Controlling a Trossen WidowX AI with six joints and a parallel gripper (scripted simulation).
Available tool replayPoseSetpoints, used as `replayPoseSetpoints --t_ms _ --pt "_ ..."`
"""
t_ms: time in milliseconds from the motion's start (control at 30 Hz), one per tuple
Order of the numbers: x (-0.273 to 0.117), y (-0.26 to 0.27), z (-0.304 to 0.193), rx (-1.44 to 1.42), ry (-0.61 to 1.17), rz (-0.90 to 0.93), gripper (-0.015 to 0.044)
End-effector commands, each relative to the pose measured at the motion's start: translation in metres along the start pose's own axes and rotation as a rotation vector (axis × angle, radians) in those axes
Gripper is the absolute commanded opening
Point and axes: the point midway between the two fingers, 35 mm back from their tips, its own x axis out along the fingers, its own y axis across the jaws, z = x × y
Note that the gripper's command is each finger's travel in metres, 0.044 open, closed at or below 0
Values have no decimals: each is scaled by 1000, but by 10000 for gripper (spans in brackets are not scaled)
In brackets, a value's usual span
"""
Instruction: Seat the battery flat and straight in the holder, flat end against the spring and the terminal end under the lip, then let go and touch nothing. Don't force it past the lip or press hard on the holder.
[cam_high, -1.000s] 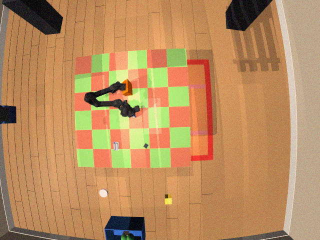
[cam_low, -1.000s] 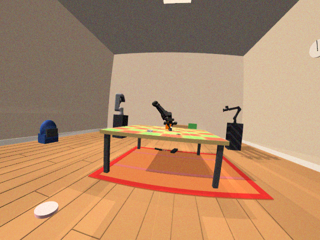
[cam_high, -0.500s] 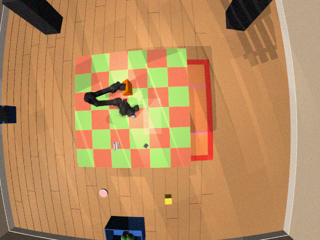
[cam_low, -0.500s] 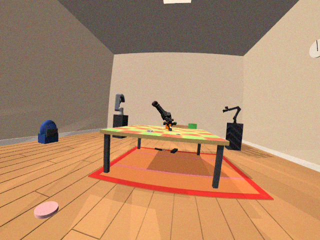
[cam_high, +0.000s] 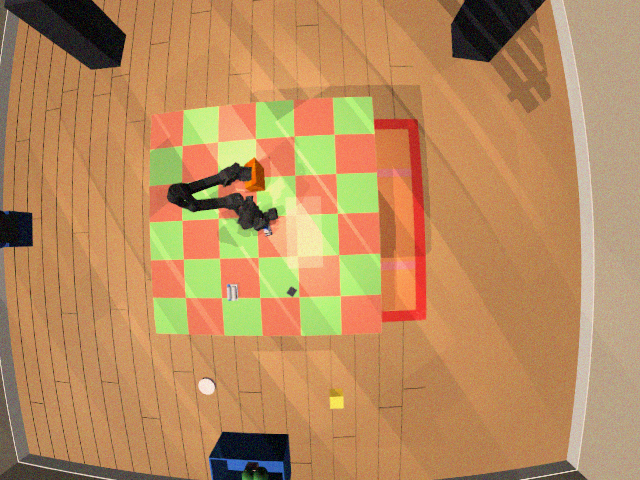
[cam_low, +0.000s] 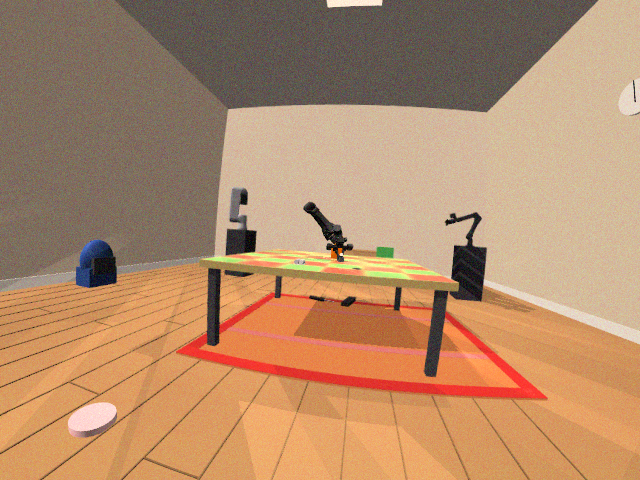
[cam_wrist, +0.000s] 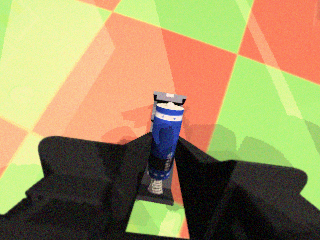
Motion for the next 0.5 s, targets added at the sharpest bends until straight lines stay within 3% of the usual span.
replayPoseSetpoints --t_ms 0,467 --pt "-2 1 -7 -5 9 3 80" --pt "-4 1 -11 -6 19 9 80"
